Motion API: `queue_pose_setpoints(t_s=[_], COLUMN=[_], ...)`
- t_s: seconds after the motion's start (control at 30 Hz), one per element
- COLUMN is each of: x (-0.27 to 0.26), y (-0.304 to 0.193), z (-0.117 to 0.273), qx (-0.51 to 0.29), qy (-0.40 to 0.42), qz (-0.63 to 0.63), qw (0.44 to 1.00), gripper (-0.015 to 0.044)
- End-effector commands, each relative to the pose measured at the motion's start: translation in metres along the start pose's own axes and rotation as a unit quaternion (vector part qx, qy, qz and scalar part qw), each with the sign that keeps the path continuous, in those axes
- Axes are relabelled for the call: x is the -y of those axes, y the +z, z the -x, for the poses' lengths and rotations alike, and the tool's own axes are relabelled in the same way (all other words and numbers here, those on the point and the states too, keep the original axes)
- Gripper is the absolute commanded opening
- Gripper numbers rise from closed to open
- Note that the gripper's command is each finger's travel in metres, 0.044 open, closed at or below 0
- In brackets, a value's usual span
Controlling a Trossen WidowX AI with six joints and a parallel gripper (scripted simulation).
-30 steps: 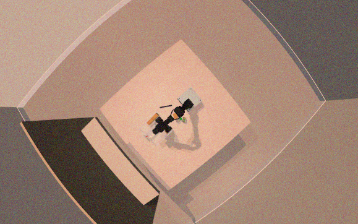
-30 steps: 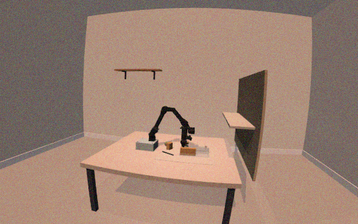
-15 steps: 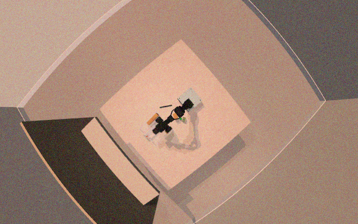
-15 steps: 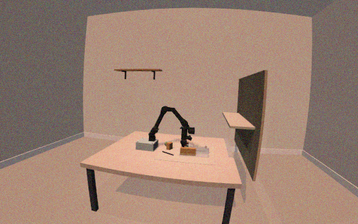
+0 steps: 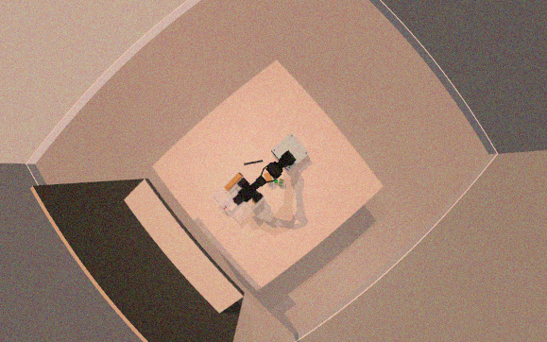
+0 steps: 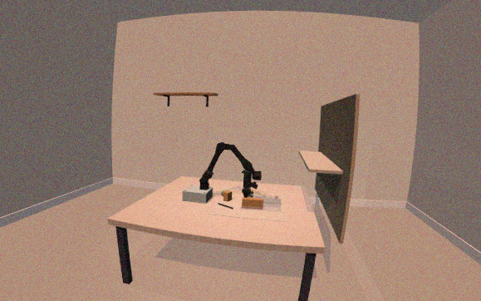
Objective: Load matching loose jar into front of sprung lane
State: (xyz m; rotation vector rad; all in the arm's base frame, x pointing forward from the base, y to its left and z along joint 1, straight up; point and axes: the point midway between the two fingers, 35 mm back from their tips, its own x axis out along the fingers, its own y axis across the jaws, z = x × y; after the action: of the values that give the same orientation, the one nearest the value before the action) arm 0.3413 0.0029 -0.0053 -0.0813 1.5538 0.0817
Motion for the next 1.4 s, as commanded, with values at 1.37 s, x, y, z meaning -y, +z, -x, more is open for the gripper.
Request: queue_pose_setpoints(t_s=[1.37], x=[0.0001], y=[-0.0057], z=[-0.0004], qx=[0.005], qy=[0.0], qz=[-0.001], qw=[1.0], gripper=[0.0079])
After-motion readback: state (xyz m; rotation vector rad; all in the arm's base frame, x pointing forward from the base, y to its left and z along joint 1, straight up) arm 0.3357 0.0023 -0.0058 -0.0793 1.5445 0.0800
